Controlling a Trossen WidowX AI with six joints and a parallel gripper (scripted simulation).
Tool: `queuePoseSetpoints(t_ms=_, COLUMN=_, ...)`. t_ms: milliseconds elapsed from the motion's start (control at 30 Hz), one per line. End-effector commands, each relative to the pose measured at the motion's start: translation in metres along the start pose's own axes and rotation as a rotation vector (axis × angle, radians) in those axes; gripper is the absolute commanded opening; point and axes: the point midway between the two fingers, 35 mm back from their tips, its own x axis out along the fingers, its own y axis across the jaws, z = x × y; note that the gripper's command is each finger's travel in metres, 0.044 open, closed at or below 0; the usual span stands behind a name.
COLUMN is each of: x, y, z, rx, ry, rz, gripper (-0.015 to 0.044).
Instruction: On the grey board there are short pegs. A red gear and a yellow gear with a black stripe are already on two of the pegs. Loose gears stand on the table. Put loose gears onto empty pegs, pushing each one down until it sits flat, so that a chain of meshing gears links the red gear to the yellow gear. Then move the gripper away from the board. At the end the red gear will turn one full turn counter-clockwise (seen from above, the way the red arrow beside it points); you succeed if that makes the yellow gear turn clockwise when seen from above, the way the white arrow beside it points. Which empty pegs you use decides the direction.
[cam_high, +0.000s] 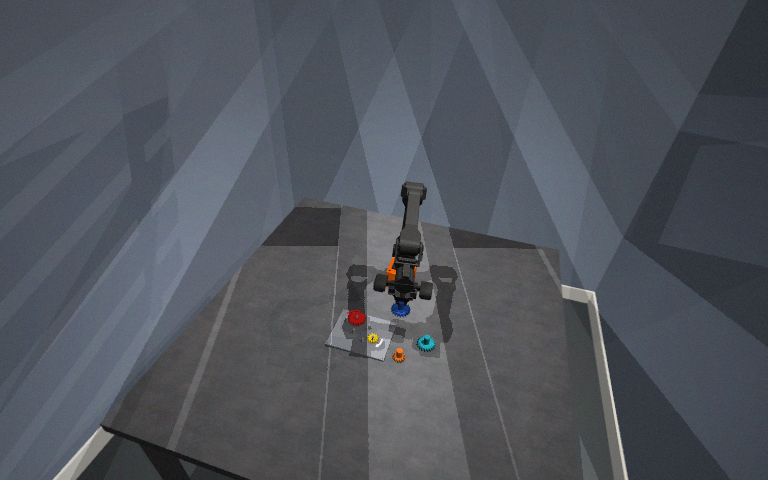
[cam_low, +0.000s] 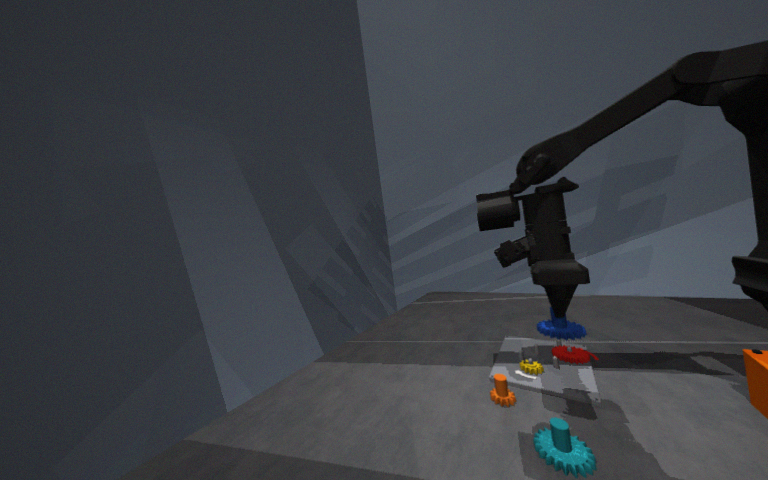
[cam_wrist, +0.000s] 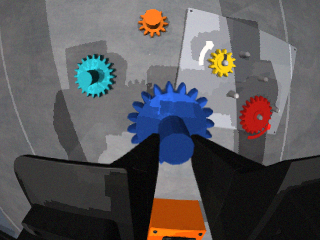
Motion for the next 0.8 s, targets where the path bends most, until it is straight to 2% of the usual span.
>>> queuePoseSetpoints(t_ms=0, x=0.004, y=-0.008, z=0.006, rx=-0.005, ry=-0.004, rz=0.004, gripper=0.0000)
queuePoseSetpoints(t_ms=767, x=0.026, y=-0.059, z=0.028, rx=-0.007, ry=-0.005, rz=-0.002, gripper=0.0000)
